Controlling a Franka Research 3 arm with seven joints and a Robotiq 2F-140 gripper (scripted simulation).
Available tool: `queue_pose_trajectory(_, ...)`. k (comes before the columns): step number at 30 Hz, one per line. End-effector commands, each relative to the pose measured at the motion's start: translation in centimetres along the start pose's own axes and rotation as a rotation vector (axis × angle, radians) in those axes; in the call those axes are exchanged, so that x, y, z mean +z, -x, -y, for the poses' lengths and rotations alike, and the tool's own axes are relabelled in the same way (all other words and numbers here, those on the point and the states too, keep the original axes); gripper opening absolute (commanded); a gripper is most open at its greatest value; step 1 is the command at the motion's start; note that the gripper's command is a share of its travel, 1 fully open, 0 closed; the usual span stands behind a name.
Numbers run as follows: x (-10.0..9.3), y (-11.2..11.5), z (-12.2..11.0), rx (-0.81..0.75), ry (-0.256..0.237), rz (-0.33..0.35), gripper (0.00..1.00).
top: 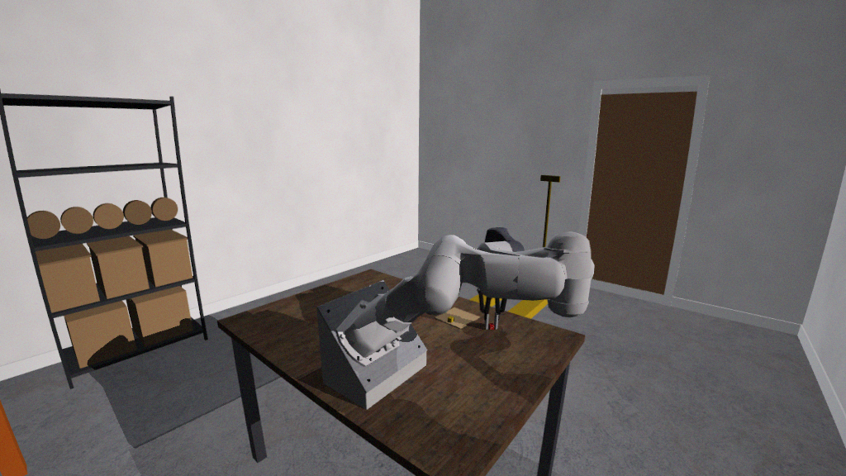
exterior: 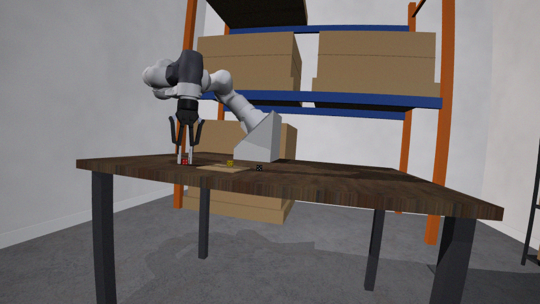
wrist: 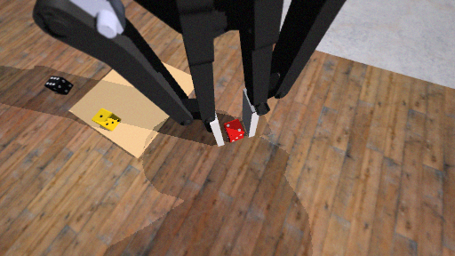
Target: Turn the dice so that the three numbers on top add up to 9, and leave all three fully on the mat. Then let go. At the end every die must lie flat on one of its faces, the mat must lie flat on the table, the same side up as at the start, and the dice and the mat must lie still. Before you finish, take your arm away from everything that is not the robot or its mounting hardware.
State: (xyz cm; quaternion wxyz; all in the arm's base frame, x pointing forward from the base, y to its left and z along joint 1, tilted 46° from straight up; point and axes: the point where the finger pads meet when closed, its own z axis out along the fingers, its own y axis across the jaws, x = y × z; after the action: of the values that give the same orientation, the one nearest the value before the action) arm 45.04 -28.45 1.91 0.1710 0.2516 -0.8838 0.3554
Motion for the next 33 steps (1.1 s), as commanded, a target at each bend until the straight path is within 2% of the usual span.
queue_pose_trajectory(1,0.11,0.10,0.03,0.006,0.002,0.004,0.21)
queue_pose_trajectory(6,0.11,0.10,0.03,0.006,0.002,0.004,0.21)
queue_pose_trajectory(7,0.11,0.10,0.03,0.006,0.002,0.004,0.09)
queue_pose_trajectory(33,0.11,0.10,0.03,0.006,0.002,0.004,0.09)
